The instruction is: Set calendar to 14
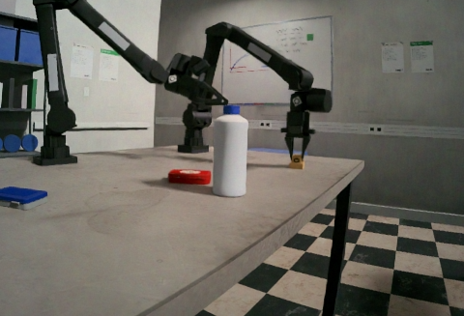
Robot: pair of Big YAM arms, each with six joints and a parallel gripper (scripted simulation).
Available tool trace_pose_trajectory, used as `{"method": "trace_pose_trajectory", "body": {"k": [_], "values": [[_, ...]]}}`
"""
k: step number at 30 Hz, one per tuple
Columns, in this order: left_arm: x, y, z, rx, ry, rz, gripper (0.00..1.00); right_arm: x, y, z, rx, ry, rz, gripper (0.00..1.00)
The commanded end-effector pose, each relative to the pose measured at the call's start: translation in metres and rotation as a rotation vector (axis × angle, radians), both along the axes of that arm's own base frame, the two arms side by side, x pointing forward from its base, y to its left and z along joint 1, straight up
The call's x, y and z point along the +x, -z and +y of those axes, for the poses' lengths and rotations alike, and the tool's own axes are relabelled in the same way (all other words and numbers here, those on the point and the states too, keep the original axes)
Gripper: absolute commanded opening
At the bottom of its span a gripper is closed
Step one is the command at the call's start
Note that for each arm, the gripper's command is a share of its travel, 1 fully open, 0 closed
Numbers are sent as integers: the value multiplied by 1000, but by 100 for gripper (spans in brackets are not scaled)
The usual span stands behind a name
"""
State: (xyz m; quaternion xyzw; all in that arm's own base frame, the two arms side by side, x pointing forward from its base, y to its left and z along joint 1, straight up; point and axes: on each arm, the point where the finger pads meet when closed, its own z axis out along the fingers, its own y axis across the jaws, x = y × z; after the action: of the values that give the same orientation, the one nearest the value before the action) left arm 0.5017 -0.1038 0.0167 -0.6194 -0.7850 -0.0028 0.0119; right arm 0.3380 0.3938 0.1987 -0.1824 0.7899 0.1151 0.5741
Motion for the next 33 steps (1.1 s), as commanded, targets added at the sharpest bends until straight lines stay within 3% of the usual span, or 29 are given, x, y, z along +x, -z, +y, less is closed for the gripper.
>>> {"method": "trace_pose_trajectory", "body": {"k": [1, 3, 9, 10, 18, 20, 21, 33], "values": [[11, 10, -2, -3, -13, -24, 24, 5, -18, 9, 43, 6, -13, 100], [-2, 21, 1, 2, -12, -1, 24, 5, -18, 9, 43, 6, -13, 100], [-2, 24, 1, 1, -11, 1, 24, 5, -18, 9, 43, 6, -13, 100], [17, -2, -4, -10, -12, -48, 24, 5, -18, 9, 43, 6, -13, 100], [17, -13, -7, -8, -6, -41, 24, 5, -18, 9, 43, 6, -13, 100], [17, -13, -7, -8, -6, -41, 47, 5, -18, 9, 43, 6, -13, 100], [17, -13, -7, -8, -6, -41, 53, 5, -18, 9, 43, 6, -13, 100], [8, -35, -12, -17, -4, -72, 53, 5, -18, 9, 43, 6, -13, 100]]}}
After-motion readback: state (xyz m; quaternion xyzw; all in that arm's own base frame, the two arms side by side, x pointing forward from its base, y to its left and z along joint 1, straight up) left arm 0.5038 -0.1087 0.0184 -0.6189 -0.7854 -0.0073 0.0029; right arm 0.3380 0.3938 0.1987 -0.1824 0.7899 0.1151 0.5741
